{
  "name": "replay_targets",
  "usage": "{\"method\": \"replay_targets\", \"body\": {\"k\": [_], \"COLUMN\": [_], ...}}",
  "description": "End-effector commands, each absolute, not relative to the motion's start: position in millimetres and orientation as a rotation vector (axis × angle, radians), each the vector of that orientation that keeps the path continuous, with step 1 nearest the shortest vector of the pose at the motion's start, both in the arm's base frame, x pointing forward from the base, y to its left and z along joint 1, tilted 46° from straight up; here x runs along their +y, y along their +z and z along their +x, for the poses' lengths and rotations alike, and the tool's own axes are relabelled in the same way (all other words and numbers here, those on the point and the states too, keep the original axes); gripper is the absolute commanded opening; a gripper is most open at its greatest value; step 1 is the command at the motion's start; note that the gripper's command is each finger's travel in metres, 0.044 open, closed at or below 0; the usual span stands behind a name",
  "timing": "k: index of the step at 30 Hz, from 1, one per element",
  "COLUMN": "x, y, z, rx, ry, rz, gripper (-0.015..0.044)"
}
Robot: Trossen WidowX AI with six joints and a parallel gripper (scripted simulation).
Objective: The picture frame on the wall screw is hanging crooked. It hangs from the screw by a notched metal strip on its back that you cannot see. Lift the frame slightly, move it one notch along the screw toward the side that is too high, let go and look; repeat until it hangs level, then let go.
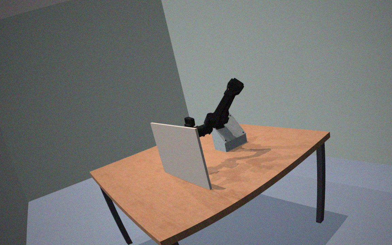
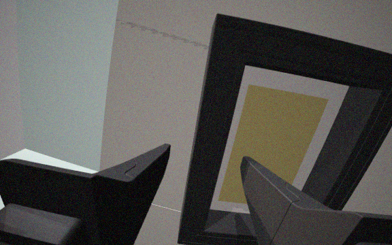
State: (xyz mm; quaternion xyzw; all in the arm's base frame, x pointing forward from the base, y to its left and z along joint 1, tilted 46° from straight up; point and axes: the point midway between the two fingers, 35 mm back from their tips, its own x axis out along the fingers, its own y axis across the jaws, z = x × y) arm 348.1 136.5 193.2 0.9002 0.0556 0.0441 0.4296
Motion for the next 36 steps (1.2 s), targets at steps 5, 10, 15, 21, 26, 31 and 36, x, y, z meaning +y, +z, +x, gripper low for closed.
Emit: {"method": "replay_targets", "body": {"k": [5,10,15,21,26,31,36], "x": [137.5,137.5,137.5,138.1,138.1,138.1,138.1], "y": [194.5,194.5,194.5,194.9,194.9,194.9,194.9], "z": [348.7,348.7,348.7,349.0,349.0,349.0,349.0], "rx": [0.142,0.142,0.142,0.142,0.142,0.142,0.142], "ry": [0.116,0.116,0.116,0.117,0.117,0.117,0.117], "rz": [2.252,2.252,2.252,2.252,2.252,2.252,2.252], "gripper": [0.0260,0.0260,0.0260,0.0260,0.0260,0.0129,0.0056]}}
